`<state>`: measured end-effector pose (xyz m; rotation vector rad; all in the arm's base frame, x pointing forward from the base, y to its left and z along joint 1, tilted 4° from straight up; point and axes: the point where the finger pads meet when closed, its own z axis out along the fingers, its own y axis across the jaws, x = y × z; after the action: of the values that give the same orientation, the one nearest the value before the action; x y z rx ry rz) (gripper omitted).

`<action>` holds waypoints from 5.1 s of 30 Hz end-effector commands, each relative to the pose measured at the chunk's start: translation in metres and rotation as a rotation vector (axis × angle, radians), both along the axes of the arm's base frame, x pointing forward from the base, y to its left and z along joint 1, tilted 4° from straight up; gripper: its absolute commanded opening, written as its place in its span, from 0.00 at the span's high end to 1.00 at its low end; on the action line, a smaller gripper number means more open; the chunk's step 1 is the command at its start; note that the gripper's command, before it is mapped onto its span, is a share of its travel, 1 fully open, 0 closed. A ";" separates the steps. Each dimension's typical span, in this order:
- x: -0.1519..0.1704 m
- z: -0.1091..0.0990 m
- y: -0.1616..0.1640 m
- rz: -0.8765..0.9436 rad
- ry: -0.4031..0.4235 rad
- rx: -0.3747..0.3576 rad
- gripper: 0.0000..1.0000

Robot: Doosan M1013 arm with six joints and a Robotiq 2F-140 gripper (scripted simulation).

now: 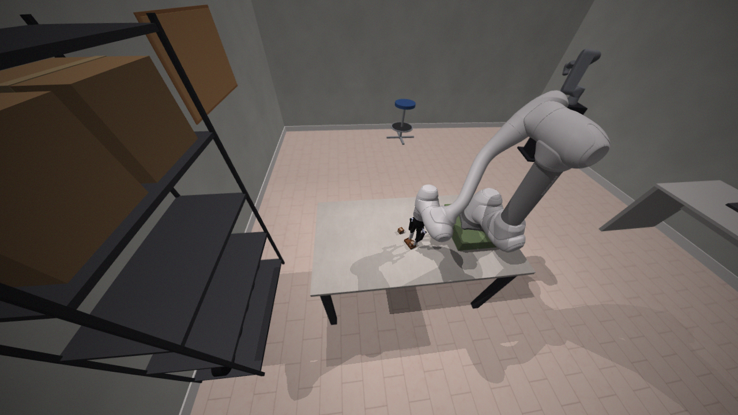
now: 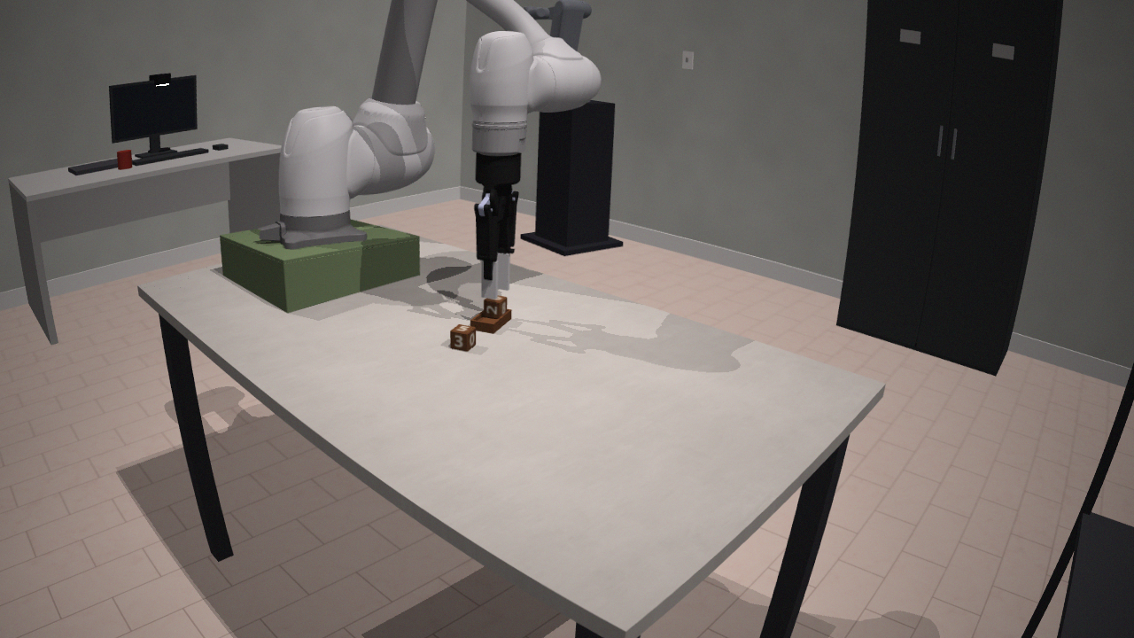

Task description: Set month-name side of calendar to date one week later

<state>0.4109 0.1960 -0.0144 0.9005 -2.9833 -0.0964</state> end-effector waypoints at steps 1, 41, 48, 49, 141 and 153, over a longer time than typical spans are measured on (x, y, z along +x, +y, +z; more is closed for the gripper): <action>0.000 0.000 0.000 0.000 0.000 0.000 0.64; -0.001 -0.013 0.001 0.000 0.000 0.000 0.64; -0.001 -0.025 0.001 0.000 0.000 0.000 0.64; -0.001 -0.027 0.001 0.000 0.000 0.000 0.64; 0.001 0.032 -0.002 0.000 0.000 0.000 0.75; 0.003 0.070 -0.004 0.000 0.000 0.000 0.75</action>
<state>0.4137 0.1926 0.0523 0.9006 -2.9835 -0.0964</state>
